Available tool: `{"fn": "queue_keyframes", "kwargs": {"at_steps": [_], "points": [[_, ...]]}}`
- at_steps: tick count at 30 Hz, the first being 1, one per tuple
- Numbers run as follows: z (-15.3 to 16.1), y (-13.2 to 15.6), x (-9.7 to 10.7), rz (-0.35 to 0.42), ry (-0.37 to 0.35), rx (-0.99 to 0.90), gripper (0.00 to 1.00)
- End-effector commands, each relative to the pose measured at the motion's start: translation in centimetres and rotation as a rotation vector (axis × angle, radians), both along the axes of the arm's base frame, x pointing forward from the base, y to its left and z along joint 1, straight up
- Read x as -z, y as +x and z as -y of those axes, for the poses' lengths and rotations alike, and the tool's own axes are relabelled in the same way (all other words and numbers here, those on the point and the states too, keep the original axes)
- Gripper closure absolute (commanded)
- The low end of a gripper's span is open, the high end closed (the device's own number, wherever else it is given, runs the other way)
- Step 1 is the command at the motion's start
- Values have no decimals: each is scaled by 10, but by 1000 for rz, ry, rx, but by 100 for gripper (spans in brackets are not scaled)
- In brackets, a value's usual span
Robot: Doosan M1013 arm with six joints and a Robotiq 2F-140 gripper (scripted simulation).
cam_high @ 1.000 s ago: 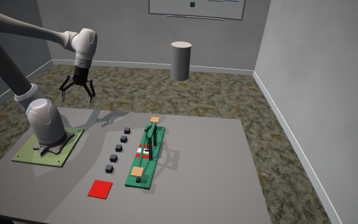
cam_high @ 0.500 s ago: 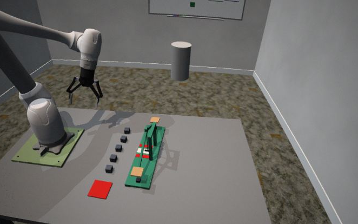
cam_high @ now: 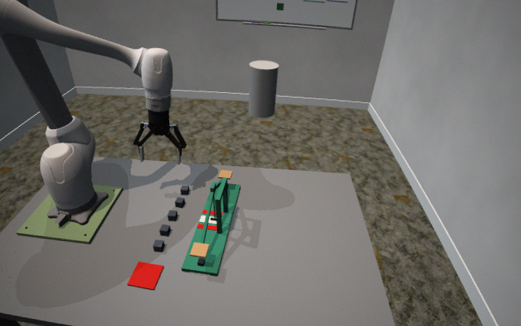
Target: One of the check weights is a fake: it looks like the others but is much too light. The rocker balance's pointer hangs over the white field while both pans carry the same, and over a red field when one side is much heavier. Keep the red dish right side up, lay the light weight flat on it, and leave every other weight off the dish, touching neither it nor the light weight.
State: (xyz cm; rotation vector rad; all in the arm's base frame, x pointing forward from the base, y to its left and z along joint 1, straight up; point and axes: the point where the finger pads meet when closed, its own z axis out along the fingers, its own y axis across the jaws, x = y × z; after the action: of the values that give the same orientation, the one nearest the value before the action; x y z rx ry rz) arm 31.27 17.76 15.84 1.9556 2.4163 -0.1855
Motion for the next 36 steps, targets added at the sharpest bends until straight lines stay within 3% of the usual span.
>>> {"fn": "queue_keyframes", "kwargs": {"at_steps": [1, 2, 5, 26, 31, 36], "points": [[-10, 48, 13, 31, 66, 34, 0], [-13, 66, 16, 45, 87, 48, 0], [-14, 80, 18, 58, 105, 59, 0], [-14, 81, 18, 59, 105, 79, 0], [-14, 81, 20, 65, 102, 194, 0], [-15, 81, 22, 79, 94, 446, 0]]}}
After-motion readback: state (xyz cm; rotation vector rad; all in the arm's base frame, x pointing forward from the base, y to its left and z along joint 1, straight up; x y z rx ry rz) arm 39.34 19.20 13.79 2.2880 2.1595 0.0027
